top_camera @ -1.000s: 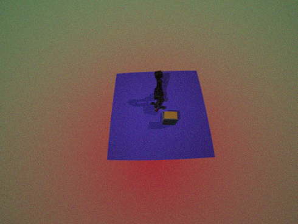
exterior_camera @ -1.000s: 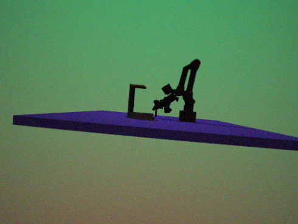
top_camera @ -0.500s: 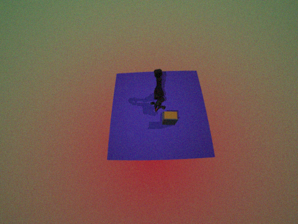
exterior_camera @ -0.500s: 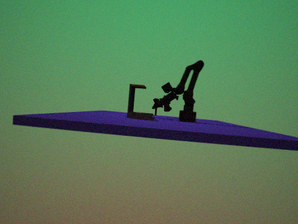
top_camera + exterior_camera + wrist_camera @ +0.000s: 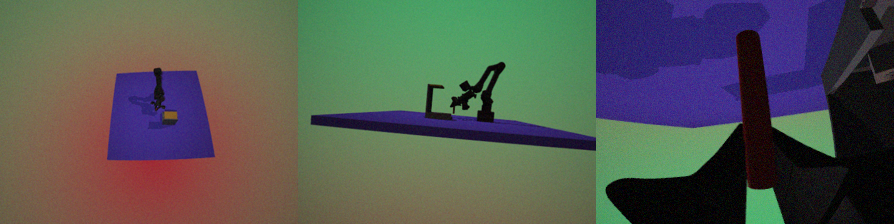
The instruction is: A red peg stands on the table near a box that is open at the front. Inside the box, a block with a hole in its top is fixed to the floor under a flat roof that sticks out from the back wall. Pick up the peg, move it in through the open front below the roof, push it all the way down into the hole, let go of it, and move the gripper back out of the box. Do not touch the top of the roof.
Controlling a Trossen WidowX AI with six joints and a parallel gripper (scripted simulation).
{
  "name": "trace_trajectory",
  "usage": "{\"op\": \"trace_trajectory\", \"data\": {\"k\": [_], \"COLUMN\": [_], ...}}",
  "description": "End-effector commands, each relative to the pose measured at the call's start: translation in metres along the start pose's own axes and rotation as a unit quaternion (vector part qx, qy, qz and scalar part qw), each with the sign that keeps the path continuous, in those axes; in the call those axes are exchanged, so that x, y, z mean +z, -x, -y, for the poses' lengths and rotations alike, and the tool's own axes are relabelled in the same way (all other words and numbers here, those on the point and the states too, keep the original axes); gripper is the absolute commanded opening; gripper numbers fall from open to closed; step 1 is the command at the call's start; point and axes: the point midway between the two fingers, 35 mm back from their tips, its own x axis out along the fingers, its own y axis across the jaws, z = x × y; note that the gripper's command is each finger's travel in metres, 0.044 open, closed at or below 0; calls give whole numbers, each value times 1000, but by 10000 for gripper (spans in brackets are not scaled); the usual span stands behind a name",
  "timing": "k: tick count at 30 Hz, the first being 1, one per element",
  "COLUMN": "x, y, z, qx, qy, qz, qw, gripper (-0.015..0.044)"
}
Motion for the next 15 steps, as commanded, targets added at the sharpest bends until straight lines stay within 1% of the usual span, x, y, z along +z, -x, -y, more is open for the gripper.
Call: {"op": "trace_trajectory", "data": {"k": [1, 15], "x": [-4, -12], "y": [2, 8], "z": [1, 3], "qx": [-2, -4], "qy": [2, 3], "qz": [-1, 0], "qw": [1000, 1000], "gripper": [0, 0]}}
